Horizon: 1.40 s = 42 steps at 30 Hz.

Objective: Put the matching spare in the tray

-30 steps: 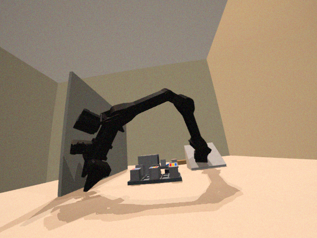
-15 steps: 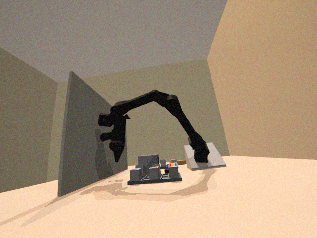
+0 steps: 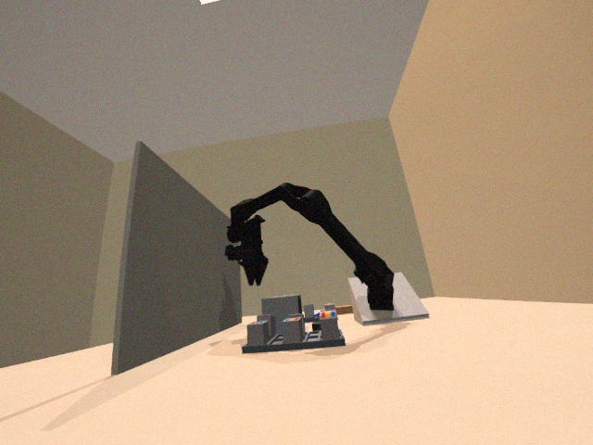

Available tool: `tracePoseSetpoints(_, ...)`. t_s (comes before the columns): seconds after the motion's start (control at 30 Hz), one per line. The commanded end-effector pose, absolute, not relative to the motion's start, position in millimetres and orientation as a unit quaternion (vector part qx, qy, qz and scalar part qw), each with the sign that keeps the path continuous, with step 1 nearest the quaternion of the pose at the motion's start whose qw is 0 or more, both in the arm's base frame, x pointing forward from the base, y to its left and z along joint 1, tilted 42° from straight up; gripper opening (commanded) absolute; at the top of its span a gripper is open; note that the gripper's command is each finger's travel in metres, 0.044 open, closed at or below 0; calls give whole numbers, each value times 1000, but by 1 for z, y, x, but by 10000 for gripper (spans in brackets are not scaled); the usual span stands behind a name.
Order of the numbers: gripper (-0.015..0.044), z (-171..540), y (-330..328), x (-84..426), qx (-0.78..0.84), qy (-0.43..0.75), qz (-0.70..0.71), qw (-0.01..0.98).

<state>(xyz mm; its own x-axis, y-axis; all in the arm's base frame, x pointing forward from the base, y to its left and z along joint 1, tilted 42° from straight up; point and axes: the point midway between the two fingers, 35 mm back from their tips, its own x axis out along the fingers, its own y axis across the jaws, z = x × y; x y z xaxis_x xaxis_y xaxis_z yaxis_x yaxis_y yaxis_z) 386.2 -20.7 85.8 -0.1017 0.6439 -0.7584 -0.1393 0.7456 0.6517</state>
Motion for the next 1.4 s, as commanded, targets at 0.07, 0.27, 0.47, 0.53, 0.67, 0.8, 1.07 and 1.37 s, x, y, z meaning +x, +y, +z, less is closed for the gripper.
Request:
tracePoseSetpoints(0.07,440,86,-19,386,189,677,311,640)
tracePoseSetpoints(0.27,440,86,-19,386,189,677,311,640)
tracePoseSetpoints(0.47,440,109,-5,365,131,647,369,654)
tracePoseSetpoints(0.53,440,126,6,347,84,620,414,662)
tracePoseSetpoints(0.67,440,152,26,306,-10,556,497,667)
tracePoseSetpoints(0.8,440,169,45,261,-101,485,567,658)
tracePoseSetpoints(1.07,440,175,72,174,-264,326,672,610)
tracePoseSetpoints(1.37,440,174,77,158,-294,290,688,596)
